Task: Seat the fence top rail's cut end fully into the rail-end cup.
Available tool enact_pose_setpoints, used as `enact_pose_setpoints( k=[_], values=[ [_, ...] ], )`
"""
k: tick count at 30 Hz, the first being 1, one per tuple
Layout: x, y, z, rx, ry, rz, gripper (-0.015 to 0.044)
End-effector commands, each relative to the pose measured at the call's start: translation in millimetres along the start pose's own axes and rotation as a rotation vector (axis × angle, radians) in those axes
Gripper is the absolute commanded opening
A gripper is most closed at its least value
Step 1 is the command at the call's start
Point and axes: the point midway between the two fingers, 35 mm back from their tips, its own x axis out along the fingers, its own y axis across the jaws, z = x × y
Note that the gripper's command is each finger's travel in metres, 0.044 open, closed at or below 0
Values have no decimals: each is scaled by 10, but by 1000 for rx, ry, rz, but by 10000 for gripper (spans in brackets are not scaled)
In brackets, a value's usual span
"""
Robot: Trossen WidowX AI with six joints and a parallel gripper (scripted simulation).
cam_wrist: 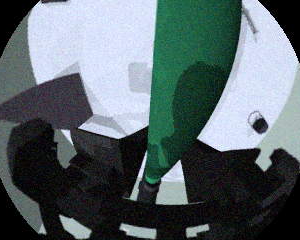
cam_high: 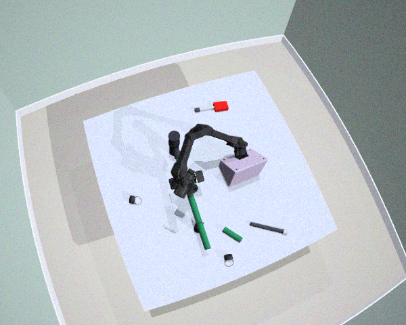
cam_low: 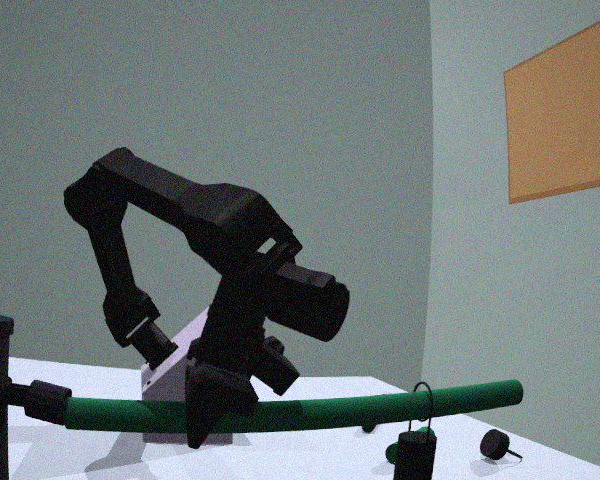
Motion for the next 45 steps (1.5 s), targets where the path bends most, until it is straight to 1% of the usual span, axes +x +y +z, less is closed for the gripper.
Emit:
enact_pose_setpoints(
  k=[1, 6, 45],
  values=[
    [-27, -19, -75, -4, 10, -10, 0],
    [0, 0, 0, 0, 0, 0, 0],
    [-33, -2, -29, 0, 9, 0, 0]
  ],
)
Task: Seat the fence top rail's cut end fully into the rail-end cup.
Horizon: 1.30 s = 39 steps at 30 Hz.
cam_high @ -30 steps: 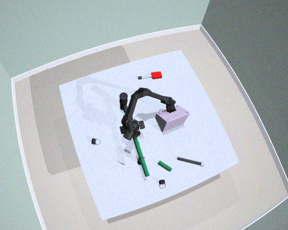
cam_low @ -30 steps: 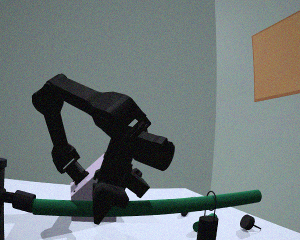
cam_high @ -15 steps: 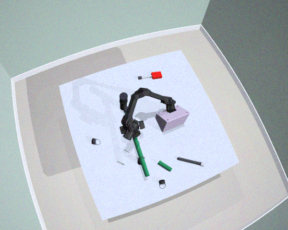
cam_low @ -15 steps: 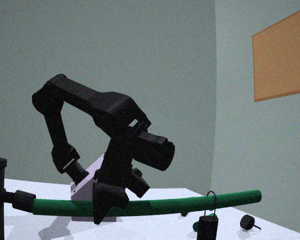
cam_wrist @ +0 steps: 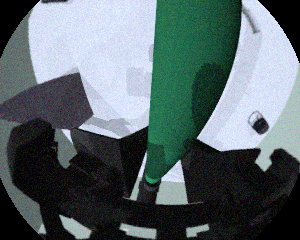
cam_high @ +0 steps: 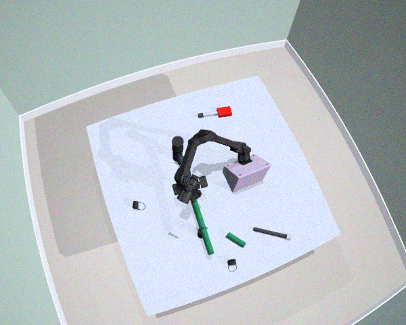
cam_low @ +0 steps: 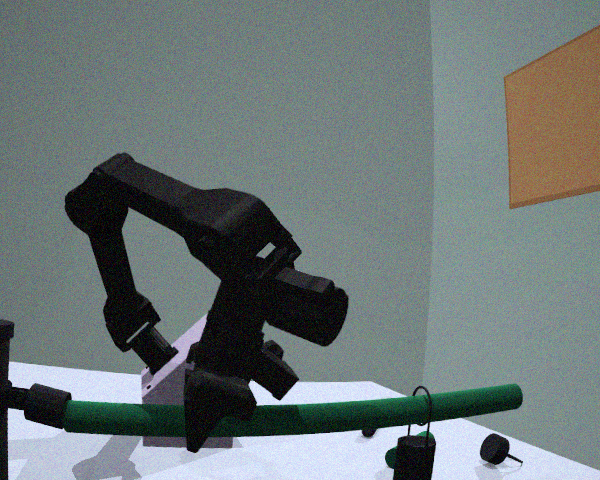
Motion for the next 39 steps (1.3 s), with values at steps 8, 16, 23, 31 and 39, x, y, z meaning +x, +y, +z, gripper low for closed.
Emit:
enact_pose_setpoints(
  k=[8, 16, 23, 31, 39],
  values=[
    [-40, -1, -39, 1, 9, -6, 0],
    [-48, -2, -47, 1, 10, -6, 0],
    [-54, -2, -55, 1, 11, -6, 0],
    [-62, -3, -63, 1, 12, -6, 0],
    [-69, -4, -72, 1, 13, -6, 0]
  ],
)
